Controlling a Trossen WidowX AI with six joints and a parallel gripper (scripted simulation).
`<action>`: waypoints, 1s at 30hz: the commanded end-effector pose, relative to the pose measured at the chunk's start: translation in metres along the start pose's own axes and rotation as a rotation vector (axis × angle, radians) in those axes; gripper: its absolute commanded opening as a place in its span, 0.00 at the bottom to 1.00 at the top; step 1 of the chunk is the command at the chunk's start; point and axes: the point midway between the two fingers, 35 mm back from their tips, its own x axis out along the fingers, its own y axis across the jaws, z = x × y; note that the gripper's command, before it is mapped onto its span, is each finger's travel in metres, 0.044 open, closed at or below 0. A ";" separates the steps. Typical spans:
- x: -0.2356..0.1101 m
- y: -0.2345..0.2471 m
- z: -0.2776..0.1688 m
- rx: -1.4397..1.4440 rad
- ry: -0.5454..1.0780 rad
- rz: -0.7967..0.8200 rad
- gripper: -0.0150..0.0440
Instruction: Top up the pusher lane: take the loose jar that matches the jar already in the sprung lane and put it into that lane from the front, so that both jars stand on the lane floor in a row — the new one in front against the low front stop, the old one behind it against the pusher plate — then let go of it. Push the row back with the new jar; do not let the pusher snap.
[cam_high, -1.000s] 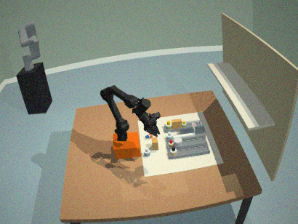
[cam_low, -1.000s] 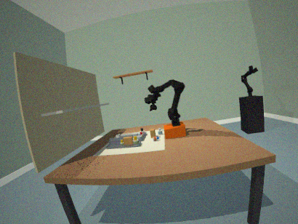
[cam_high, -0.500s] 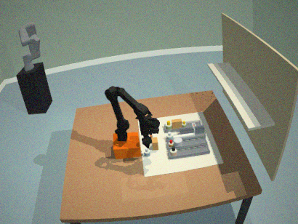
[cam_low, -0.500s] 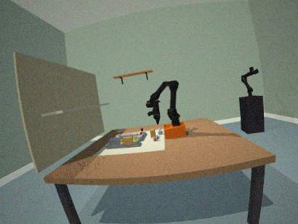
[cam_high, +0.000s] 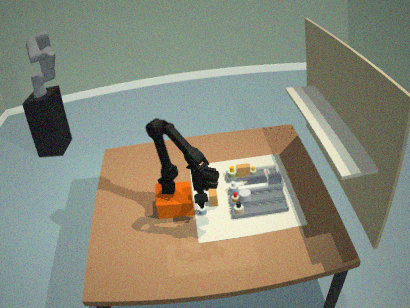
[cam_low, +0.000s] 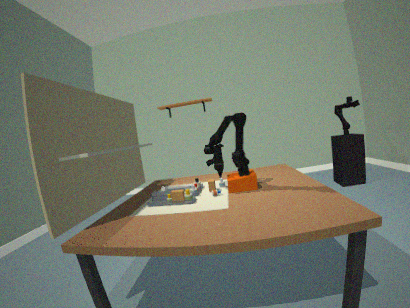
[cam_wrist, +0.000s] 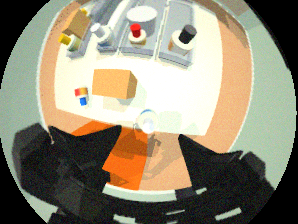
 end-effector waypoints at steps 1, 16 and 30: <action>0.010 0.003 -0.002 0.004 0.011 0.015 1.00; 0.034 0.004 -0.002 0.004 0.012 0.015 1.00; 0.056 0.005 -0.003 0.004 0.012 0.016 1.00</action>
